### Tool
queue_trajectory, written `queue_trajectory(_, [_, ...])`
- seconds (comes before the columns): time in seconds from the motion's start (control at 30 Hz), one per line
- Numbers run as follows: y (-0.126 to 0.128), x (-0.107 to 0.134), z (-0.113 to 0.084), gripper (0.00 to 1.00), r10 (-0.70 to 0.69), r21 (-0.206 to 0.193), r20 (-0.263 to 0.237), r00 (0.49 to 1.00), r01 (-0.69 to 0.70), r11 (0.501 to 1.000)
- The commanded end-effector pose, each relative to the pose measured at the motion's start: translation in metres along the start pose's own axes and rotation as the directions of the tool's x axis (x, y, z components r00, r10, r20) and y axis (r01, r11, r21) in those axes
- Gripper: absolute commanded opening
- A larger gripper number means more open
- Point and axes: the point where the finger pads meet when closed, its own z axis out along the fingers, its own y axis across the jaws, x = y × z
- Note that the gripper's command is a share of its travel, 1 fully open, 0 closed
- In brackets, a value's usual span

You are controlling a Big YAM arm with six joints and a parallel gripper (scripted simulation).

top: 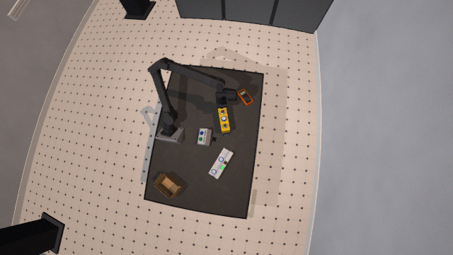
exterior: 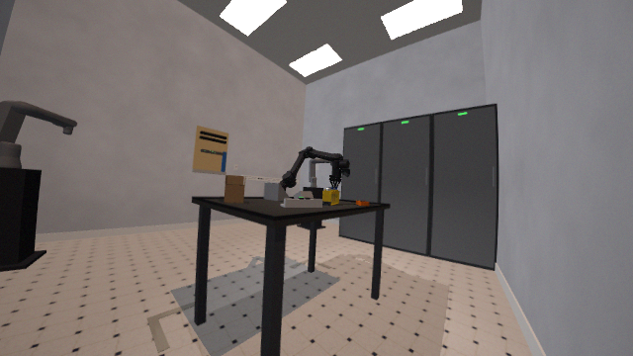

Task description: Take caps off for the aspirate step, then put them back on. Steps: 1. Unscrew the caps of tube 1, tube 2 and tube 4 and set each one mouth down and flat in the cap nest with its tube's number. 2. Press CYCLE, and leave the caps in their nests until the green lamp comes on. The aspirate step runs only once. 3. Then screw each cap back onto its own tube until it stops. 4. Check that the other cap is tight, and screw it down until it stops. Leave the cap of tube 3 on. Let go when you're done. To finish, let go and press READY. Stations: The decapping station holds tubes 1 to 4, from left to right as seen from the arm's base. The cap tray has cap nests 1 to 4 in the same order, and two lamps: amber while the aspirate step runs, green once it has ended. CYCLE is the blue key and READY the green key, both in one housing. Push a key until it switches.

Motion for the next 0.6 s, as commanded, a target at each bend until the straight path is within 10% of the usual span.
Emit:
queue_trajectory(0.0, [0.0106,-0.0041,-0.0001,0.49,-0.256,-0.014,-0.010,0.967,0.256,0.967])
queue_trajectory(0.4, [0.0102,-0.0002,0.0010,0.49,-0.695,-0.016,-0.002,0.719,0.694,0.719])
queue_trajectory(0.57, [0.0096,0.0009,0.0016,0.49,-0.723,-0.020,-0.005,0.691,0.723,0.691])
